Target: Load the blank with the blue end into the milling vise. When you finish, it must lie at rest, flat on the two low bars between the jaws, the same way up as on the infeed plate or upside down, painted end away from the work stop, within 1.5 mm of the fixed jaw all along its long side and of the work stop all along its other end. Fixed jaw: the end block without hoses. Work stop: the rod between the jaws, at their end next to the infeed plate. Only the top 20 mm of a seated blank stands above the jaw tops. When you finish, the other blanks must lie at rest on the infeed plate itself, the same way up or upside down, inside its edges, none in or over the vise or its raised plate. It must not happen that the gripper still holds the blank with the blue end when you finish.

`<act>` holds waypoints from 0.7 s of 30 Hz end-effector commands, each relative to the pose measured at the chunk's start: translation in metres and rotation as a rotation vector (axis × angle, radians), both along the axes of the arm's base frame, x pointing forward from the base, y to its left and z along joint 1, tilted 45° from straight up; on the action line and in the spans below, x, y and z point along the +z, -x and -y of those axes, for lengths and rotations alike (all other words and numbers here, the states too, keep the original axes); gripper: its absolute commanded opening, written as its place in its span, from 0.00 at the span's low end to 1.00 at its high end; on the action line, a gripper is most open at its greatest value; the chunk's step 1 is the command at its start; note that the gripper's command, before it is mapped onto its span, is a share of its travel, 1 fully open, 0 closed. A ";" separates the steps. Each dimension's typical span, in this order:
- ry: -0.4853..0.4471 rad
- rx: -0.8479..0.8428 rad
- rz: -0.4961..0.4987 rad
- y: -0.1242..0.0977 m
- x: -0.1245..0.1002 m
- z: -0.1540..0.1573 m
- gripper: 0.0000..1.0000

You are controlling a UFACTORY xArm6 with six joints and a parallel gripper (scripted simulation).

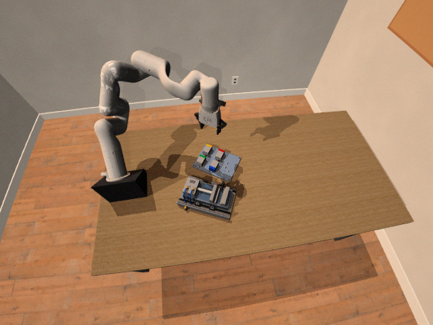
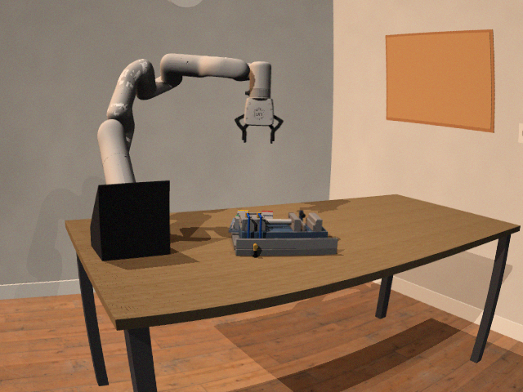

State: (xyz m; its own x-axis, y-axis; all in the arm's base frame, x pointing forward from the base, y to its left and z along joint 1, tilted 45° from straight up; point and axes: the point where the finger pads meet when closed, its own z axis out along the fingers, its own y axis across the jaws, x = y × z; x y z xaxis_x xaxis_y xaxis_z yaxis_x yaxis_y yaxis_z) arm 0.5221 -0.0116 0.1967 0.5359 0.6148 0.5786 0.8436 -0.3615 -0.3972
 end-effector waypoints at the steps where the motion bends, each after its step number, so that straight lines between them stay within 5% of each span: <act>1: -0.002 0.001 -0.002 -0.001 0.004 0.003 1.00; 21: -0.001 0.001 -0.001 -0.005 0.024 0.017 1.00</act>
